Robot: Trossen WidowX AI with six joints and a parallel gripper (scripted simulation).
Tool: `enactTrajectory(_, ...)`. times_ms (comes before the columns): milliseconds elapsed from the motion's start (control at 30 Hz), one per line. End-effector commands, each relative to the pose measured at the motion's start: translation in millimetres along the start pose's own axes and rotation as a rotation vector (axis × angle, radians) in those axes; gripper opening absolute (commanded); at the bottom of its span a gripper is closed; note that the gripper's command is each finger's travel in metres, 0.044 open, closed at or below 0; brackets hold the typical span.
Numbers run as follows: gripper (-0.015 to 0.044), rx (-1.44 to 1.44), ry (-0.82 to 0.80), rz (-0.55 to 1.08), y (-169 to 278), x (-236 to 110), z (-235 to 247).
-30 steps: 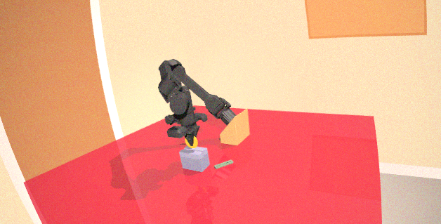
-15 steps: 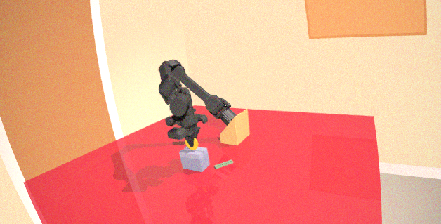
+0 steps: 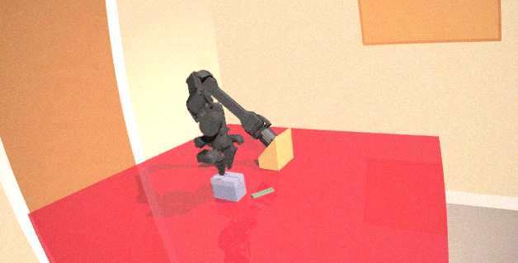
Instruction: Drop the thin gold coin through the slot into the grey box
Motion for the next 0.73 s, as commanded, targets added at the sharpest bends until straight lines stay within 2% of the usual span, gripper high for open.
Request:
enactTrajectory(0, 0.0239, 0.001, 0.001, 0.0, 0.1, -6.1, 0.0)
enactTrajectory(167, 0.0371, 0.0, 0.001, 0.001, 0.1, -19.8, -0.1)
enactTrajectory(267, 0.044, -0.002, 0.001, -0.002, -0.4, -50.9, -1.9)
enactTrajectory(333, 0.044, -0.002, 0.002, -0.003, -0.8, -60.5, -3.2)
enactTrajectory(700, 0.044, -0.002, 0.002, -0.003, -0.8, -60.5, -3.2)
Point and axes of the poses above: the point midway between the two fingers, 35 mm back from their tips, its own x axis out along the fingers, its own z axis across the jaws, y = z × x, the point moved 9 cm from there along -x, back along the fingers, and after that the axes turned 1 degree about -x, right-handed, at the moved point
